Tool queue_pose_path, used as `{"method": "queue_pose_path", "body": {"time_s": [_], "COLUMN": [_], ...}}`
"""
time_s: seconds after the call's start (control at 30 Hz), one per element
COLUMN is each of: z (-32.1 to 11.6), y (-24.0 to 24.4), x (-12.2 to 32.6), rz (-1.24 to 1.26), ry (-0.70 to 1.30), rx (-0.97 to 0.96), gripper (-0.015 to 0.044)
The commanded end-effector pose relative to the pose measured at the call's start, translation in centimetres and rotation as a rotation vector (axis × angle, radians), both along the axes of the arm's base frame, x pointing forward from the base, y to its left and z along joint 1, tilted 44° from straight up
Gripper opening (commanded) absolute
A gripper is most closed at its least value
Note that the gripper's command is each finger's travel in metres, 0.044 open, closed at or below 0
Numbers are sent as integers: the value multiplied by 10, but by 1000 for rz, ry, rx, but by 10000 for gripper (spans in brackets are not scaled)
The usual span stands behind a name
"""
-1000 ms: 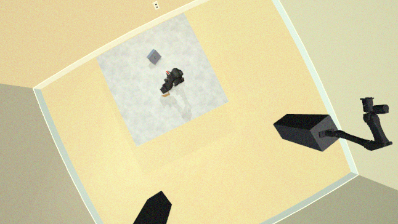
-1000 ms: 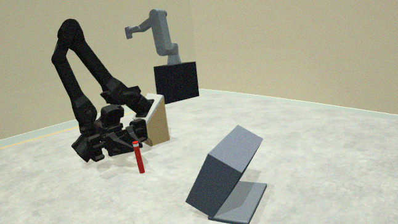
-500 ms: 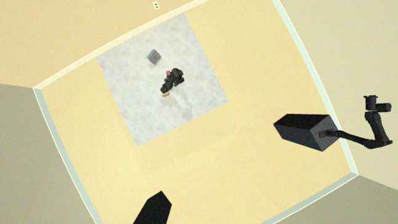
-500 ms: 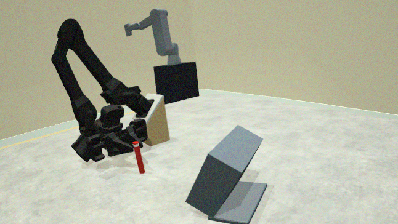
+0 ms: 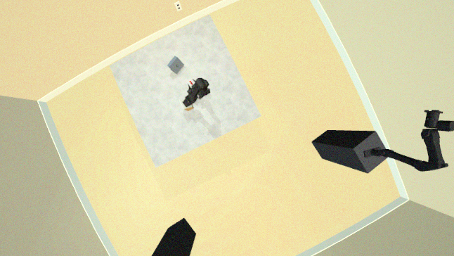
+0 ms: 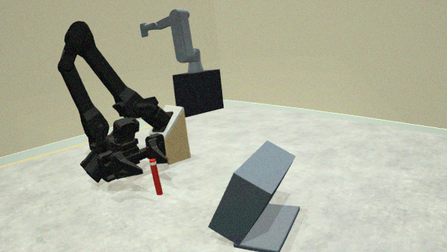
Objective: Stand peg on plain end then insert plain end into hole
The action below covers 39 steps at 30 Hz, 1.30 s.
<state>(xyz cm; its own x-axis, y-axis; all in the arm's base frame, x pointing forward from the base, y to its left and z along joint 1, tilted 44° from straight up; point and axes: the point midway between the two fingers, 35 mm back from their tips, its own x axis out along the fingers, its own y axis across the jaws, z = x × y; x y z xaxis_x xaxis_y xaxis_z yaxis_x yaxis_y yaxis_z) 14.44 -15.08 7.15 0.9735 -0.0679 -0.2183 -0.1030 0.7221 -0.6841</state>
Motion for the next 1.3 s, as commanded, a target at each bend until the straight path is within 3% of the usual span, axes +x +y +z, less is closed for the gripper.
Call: {"method": "queue_pose_path", "body": {"time_s": [0.0,0.03,0.27,0.53,1.27], "z": [0,0,1,36,117], "y": [0,0,0,16,111], "x": [0,0,0,17,19], "rz": [0,0,1,33,0], "ry": [-1,-1,1,72,-6], "rx": [2,2,3,3,-2], "gripper": [419,440,440,440,440]}}
